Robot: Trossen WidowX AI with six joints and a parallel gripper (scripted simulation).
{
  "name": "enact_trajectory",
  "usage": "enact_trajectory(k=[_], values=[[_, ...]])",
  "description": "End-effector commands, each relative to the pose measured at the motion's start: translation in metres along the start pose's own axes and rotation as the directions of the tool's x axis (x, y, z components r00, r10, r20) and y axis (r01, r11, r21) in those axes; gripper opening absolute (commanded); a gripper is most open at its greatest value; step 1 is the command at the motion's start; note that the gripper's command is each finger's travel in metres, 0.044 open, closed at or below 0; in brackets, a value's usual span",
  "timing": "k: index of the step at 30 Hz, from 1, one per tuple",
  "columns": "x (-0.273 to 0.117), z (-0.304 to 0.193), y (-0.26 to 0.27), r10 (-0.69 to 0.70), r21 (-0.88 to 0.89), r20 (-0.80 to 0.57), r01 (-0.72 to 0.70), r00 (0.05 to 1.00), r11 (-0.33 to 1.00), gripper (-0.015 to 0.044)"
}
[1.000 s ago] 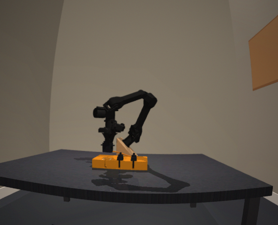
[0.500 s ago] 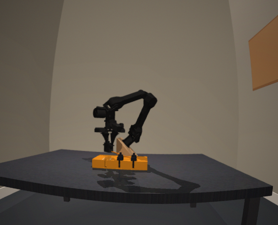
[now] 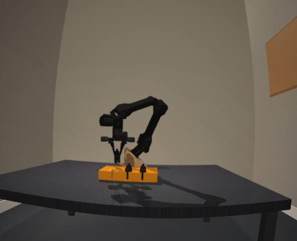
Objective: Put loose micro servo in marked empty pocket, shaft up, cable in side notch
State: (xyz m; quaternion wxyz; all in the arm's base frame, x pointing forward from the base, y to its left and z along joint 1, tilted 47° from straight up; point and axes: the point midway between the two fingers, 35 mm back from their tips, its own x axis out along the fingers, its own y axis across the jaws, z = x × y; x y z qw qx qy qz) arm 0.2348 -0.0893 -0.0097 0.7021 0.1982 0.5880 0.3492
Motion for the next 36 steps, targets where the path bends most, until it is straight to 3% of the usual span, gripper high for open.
enact_trajectory(k=[1, 4, 12, 36], values=[[-0.001, 0.000, -0.002, -0.008, 0.132, 0.000, 0.007, 1.000, 0.991, 0.0000], [-0.001, 0.000, -0.002, -0.008, 0.211, 0.000, 0.007, 1.000, 0.978, 0.0000], [-0.001, 0.007, -0.003, -0.008, 0.216, 0.000, 0.007, 1.000, 0.976, 0.0000], [-0.002, 0.099, -0.022, -0.008, 0.213, 0.004, 0.007, 1.000, 0.977, 0.0000]])
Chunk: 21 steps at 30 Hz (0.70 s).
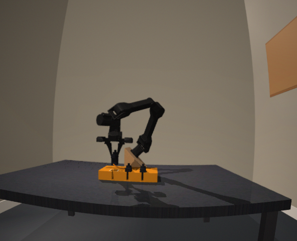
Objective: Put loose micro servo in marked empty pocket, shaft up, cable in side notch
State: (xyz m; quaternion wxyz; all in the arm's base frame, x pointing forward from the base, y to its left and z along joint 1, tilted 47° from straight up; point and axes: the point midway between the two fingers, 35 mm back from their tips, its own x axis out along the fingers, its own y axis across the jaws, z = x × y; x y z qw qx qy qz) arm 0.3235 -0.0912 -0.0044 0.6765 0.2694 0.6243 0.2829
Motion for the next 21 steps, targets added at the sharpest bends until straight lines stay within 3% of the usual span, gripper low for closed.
enact_trajectory(k=[1, 21], values=[[-0.003, 0.016, 0.001, 0.000, 0.000, 0.010, 0.000, 1.000, 1.000, 0.0000], [0.017, 0.022, 0.002, 0.001, 0.000, 0.010, -0.001, 1.000, 1.000, 0.0000]])
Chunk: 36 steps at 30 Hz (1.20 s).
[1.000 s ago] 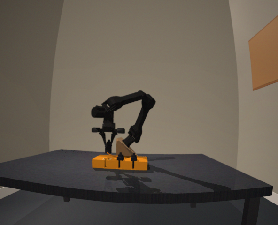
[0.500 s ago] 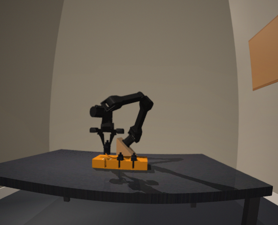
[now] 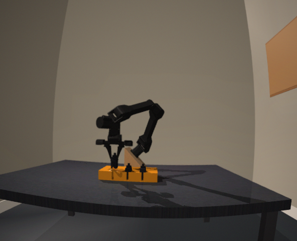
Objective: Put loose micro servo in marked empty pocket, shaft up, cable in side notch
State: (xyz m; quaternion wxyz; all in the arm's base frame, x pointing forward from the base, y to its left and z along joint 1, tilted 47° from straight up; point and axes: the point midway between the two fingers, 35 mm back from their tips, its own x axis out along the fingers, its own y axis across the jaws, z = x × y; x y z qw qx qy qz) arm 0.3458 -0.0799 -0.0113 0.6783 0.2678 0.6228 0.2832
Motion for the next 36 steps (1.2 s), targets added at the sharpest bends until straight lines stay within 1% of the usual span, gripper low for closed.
enact_trajectory(k=[1, 12, 36], values=[[0.003, 0.000, 0.000, 0.002, 0.004, 0.007, -0.002, 1.000, 1.000, 0.0000], [0.004, 0.000, 0.000, 0.002, 0.004, 0.007, -0.002, 1.000, 1.000, 0.0000], [0.027, 0.001, 0.000, 0.003, 0.004, 0.007, -0.003, 1.000, 1.000, 0.0000]])
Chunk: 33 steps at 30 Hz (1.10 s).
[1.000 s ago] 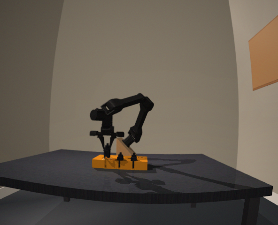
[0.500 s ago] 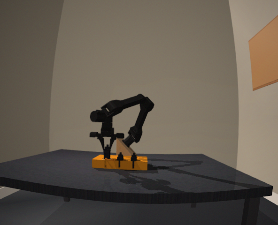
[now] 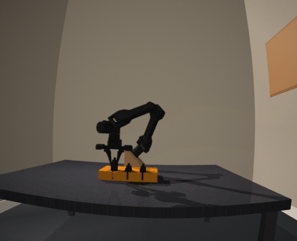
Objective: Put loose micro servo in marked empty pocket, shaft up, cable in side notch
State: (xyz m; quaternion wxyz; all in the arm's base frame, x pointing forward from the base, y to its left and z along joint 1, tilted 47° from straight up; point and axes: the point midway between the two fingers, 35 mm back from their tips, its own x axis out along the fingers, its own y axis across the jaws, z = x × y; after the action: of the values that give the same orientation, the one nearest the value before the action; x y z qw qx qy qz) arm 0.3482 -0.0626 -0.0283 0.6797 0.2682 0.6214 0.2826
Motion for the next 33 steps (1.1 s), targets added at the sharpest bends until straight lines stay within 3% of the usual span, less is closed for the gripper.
enact_trajectory(k=[1, 27, 33], values=[[0.004, 0.000, 0.000, 0.004, 0.004, 0.003, -0.004, 1.000, 1.000, 0.0000], [0.030, 0.000, 0.001, 0.005, 0.004, 0.004, -0.005, 1.000, 1.000, 0.0000], [0.028, -0.001, 0.000, 0.005, 0.004, 0.003, -0.005, 1.000, 1.000, 0.0157]])
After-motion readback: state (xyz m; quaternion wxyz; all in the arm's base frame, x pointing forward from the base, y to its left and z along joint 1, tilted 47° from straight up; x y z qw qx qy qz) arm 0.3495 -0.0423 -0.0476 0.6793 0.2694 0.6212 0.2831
